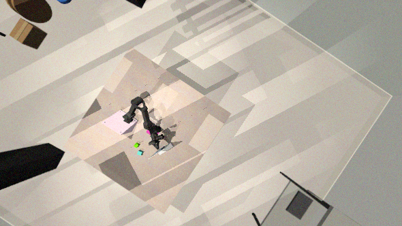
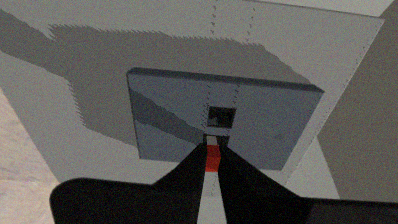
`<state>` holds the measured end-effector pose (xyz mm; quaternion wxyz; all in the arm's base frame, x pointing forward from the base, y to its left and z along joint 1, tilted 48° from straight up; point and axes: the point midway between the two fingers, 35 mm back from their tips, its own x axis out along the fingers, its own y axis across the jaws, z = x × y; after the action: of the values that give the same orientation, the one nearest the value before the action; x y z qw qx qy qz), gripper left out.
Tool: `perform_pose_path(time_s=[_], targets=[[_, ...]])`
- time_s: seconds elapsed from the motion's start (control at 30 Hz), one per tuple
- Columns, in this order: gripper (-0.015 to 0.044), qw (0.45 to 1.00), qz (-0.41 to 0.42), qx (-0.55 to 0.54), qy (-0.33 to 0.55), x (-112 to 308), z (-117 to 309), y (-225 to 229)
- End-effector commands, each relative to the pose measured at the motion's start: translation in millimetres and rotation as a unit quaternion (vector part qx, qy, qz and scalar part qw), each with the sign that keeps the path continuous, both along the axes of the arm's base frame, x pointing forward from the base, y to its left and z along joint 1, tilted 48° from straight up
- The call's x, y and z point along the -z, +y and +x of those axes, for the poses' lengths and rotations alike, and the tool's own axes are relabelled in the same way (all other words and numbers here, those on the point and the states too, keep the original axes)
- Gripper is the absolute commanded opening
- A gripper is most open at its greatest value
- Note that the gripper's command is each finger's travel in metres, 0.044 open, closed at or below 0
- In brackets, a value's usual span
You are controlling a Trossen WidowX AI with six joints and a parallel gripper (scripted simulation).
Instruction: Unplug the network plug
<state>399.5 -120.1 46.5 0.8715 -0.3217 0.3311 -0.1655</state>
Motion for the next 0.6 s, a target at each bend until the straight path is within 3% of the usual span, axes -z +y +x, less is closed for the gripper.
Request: perform_pose_path(time_s=[0.0,0.57], targets=[[0.0,1.0,-0.001,-0.002,0.002,-0.6,-3.1,1.5],[0.0,1.0,-0.001,-0.002,0.002,-3.9,-11.1,5.4]])
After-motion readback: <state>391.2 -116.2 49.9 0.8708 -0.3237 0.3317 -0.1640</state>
